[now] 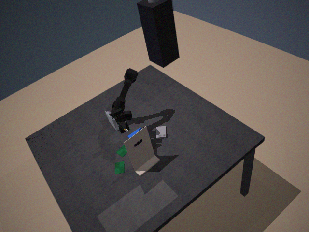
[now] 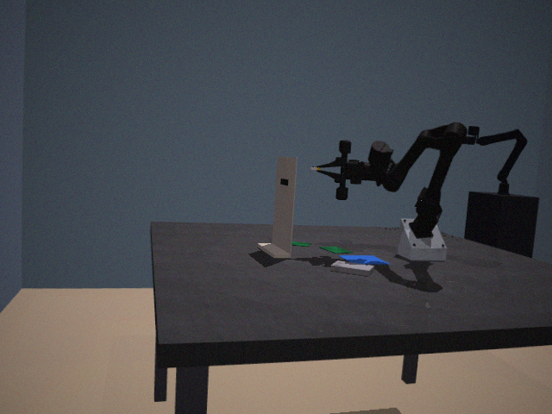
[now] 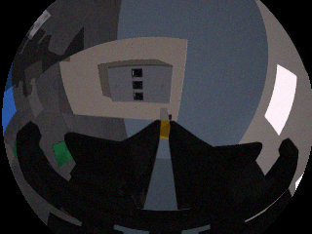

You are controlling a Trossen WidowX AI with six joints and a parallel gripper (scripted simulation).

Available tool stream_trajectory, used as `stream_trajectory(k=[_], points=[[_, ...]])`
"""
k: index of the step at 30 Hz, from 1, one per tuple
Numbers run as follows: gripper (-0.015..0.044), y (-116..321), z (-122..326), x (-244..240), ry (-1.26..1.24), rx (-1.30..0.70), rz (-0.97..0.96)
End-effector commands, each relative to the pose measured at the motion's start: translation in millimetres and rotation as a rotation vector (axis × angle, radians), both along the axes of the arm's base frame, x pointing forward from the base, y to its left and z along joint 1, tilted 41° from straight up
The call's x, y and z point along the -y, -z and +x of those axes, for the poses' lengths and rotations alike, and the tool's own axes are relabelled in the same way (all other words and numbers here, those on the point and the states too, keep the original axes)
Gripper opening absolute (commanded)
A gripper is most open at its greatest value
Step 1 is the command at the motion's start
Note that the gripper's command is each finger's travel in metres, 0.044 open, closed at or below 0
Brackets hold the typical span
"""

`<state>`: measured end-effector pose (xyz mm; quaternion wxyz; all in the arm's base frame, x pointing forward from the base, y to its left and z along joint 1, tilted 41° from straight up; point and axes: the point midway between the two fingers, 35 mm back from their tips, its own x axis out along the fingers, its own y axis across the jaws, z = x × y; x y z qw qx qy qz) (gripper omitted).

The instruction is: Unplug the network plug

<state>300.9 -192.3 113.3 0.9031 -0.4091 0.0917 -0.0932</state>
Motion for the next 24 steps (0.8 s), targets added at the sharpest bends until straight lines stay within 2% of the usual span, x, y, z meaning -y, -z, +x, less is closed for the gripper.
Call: stream_trajectory(k=[1,24], points=[[0.0000,-9,-3,5,-0.004,0.009,-0.014],[0.0000,33,-9,-48,-0.253,-0.260,-0.045]])
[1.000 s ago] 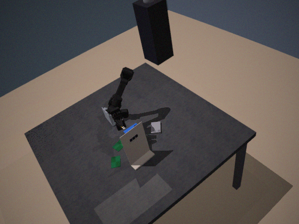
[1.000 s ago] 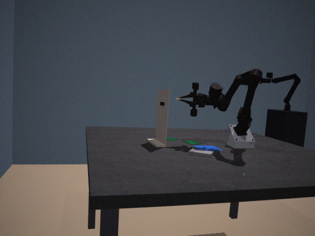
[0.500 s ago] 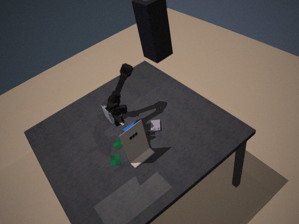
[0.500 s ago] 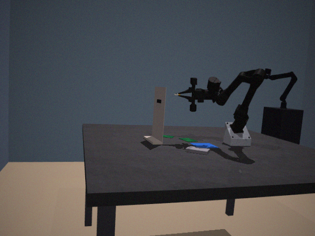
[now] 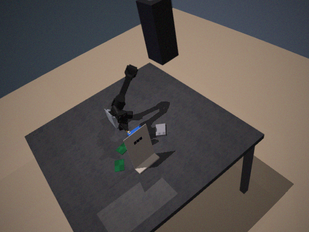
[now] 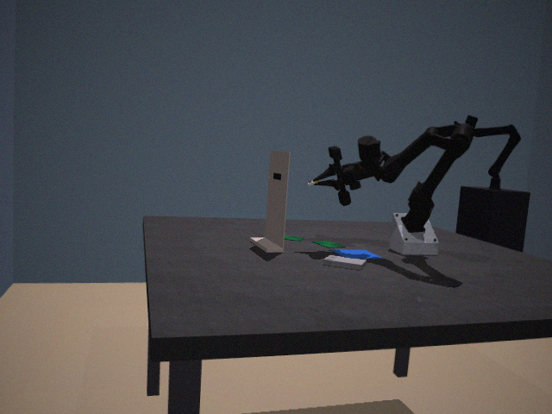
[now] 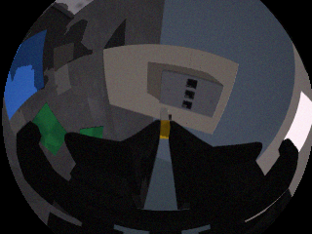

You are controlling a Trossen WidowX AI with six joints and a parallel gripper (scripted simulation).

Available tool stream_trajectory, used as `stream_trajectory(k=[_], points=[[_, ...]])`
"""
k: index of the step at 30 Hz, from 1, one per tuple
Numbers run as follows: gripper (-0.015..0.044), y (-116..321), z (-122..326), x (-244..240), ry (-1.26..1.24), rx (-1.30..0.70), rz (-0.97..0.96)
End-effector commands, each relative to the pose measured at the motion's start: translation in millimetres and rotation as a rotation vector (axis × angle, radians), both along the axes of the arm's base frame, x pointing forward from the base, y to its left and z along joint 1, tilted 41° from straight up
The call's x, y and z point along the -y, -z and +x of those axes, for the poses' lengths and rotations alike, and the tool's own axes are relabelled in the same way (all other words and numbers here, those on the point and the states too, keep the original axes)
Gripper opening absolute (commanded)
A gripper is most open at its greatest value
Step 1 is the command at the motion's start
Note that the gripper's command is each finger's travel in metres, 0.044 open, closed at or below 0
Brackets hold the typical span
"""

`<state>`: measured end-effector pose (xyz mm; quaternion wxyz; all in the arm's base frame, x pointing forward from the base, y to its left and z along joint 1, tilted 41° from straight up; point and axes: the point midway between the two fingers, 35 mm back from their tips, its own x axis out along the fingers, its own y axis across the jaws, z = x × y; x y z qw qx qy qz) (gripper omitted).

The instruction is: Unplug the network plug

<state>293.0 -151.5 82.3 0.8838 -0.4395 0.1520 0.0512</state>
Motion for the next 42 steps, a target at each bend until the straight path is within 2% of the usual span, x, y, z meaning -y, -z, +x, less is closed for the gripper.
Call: stream_trajectory(k=[1,22,42], points=[[0.0000,4,-2,-10,-0.053,-0.033,-0.010],[0.0000,28,-33,-77,-0.356,-0.204,0.005],[0.0000,29,-76,-141,-0.644,-0.268,0.061]])
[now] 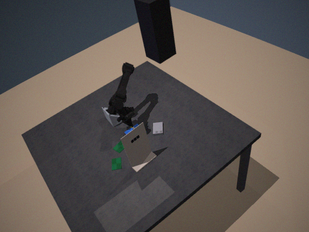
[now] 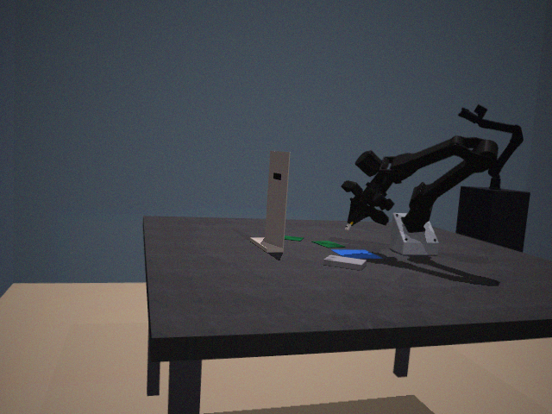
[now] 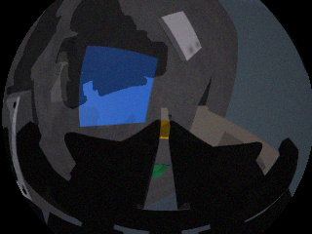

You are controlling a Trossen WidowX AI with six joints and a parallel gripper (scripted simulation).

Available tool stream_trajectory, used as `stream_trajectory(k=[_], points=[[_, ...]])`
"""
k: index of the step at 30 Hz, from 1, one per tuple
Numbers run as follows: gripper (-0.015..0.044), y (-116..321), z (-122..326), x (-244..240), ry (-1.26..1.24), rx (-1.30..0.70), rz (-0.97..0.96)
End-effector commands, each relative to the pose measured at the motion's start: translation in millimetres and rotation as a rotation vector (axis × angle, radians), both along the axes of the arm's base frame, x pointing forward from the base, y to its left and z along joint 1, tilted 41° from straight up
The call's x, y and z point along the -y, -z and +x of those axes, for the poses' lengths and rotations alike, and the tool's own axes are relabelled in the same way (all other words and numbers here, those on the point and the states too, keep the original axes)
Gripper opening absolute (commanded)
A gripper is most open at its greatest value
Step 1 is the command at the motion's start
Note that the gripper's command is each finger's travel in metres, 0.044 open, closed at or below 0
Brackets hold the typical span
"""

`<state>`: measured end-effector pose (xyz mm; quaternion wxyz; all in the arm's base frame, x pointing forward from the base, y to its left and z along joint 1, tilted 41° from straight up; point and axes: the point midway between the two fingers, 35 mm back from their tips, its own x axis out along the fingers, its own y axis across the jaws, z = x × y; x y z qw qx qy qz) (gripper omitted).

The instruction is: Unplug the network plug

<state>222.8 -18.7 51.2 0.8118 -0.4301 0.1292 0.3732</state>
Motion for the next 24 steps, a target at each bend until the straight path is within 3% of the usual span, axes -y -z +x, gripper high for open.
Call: stream_trajectory(k=[1,24], points=[[0.0000,-2,-9,-12,-0.051,-0.001,0.018],[0.0000,11,-11,-27,-0.086,-0.013,0.025]])
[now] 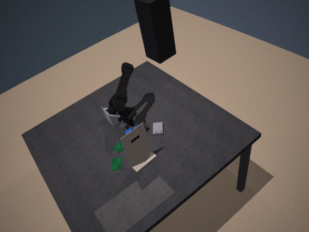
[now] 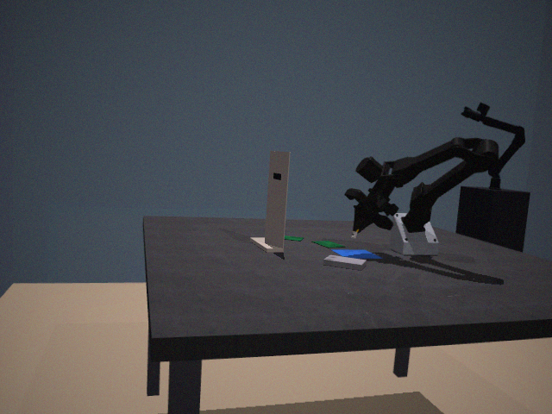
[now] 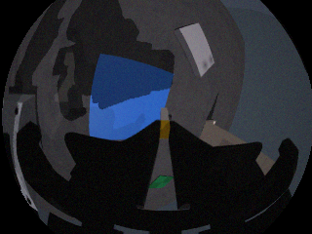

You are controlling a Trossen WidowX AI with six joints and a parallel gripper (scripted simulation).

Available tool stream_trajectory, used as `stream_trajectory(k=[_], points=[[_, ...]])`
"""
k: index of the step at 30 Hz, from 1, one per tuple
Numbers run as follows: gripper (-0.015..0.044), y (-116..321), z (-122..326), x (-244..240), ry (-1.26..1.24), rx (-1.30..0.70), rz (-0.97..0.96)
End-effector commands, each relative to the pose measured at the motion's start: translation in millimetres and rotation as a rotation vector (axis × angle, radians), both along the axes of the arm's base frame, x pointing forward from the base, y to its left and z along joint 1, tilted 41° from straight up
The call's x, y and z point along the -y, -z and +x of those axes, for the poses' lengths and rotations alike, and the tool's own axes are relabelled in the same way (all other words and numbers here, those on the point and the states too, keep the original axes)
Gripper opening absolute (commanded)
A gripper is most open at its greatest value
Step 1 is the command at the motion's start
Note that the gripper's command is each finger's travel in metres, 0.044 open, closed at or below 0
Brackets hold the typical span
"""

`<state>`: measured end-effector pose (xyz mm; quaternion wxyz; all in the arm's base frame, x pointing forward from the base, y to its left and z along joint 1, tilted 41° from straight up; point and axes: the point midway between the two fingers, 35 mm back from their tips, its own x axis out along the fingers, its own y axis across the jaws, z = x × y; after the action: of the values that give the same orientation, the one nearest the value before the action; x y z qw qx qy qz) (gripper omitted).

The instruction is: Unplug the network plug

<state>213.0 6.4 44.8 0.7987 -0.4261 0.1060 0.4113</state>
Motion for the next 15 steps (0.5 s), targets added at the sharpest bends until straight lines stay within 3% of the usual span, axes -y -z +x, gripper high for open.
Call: stream_trajectory(k=[1,15], points=[[0.0000,5.1,-1.0,-2.2,0.004,-0.012,0.002],[0.0000,14.9,0.9,-9.1,0.004,-0.014,0.000]])
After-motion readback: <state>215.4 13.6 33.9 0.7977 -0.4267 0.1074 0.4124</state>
